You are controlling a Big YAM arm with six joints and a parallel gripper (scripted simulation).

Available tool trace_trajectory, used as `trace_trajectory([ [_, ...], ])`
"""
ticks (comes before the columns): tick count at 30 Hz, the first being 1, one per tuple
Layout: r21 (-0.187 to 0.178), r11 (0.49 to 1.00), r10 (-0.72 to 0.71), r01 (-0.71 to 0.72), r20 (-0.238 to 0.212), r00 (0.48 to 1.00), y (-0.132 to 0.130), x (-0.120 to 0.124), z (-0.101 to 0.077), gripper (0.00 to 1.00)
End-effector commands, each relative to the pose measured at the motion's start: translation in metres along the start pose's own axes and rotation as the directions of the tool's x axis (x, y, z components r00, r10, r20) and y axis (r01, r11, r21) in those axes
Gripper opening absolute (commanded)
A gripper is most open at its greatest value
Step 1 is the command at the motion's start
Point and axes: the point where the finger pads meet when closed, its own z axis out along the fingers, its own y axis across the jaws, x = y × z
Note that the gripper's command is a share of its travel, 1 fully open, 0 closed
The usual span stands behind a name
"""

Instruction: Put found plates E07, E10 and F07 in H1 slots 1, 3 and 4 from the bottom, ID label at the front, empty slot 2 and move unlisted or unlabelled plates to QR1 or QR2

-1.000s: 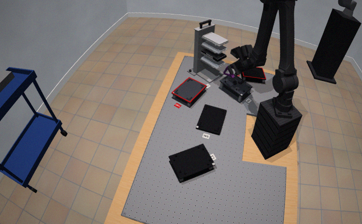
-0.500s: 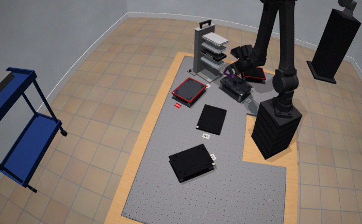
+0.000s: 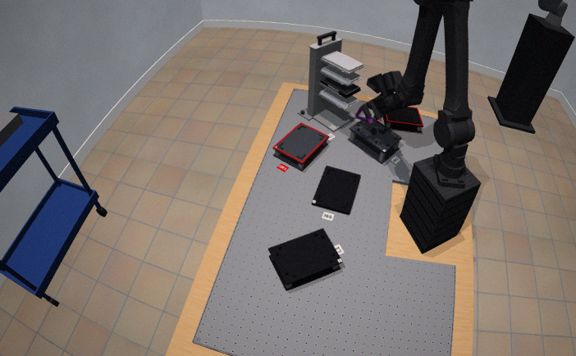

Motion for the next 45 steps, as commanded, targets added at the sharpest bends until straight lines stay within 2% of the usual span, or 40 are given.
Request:
trace_trajectory([
  [1, 0.004, 1.000, -0.003, 0.003, 0.022, 1.000, -0.003, -0.011, 0.002, 1.00],
  [4, 0.004, 1.000, -0.003, 0.003, 0.022, 1.000, -0.003, -0.011, 0.002, 1.00],
  [5, -0.006, 1.000, 0.010, -0.010, 0.005, 1.000, 0.001, -0.005, 0.004, 1.00],
  [7, 0.010, 1.000, 0.007, -0.007, 0.022, 1.000, -0.005, -0.003, -0.004, 1.00],
  [21, 0.014, 1.000, -0.011, 0.011, 0.030, 0.999, -0.005, 0.008, -0.020, 1.00],
  [24, 0.007, 1.000, -0.004, 0.004, 0.011, 1.000, -0.004, 0.011, -0.026, 1.00],
  [38, 0.007, 1.000, -0.004, 0.004, 0.011, 1.000, -0.003, 0.013, -0.045, 1.00],
  [39, -0.006, 1.000, -0.002, 0.002, -0.008, 1.000, 0.002, 0.020, -0.044, 1.00],
  [40, 0.006, 1.000, -0.005, 0.005, 0.011, 1.000, -0.003, 0.014, -0.048, 1.00],
  [45, 0.007, 1.000, -0.004, 0.004, 0.010, 1.000, -0.003, 0.014, -0.057, 1.00],
])
